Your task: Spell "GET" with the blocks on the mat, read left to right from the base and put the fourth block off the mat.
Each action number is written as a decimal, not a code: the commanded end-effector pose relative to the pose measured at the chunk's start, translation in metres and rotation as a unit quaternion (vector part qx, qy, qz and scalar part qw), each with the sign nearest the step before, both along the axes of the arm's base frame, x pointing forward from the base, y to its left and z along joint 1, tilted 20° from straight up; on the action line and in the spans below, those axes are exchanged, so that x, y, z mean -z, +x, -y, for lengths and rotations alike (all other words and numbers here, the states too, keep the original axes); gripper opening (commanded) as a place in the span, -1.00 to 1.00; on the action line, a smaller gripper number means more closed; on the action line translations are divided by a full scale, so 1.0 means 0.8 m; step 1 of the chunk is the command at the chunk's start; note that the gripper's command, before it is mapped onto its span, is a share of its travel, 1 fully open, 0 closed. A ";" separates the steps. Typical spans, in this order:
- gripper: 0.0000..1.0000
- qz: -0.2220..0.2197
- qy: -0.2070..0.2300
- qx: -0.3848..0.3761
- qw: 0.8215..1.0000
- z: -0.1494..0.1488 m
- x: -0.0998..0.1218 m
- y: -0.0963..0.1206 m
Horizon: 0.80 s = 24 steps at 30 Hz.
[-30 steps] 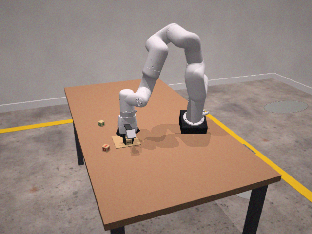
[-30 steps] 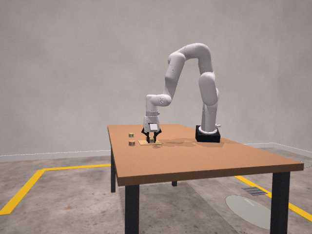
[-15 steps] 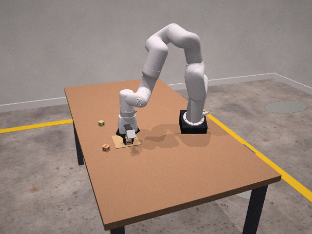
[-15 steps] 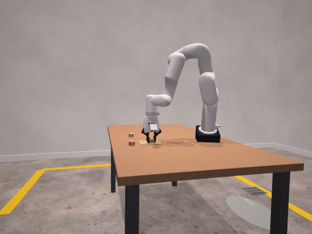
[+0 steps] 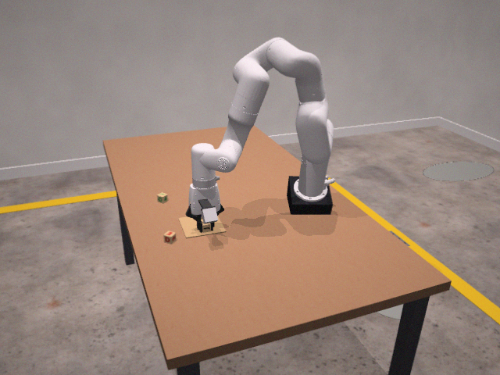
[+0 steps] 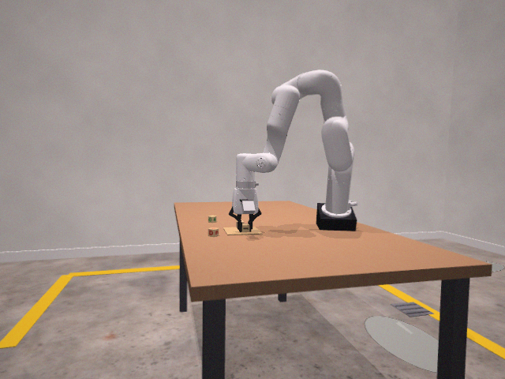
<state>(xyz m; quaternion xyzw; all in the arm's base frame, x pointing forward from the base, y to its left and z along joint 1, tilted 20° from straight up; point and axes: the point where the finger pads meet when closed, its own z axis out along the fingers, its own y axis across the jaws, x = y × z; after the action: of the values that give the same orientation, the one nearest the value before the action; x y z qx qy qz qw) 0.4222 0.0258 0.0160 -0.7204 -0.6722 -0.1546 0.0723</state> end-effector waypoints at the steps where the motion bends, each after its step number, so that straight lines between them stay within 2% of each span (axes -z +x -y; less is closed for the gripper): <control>1: -0.47 0.001 -0.001 0.001 1.000 0.001 -0.001 0.002; 24: -0.47 0.001 -0.001 0.001 1.000 0.004 -0.001 0.004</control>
<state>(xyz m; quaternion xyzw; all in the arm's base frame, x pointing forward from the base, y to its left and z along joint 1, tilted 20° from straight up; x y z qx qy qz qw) 0.4239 0.0237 0.0156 -0.7205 -0.6722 -0.1546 0.0723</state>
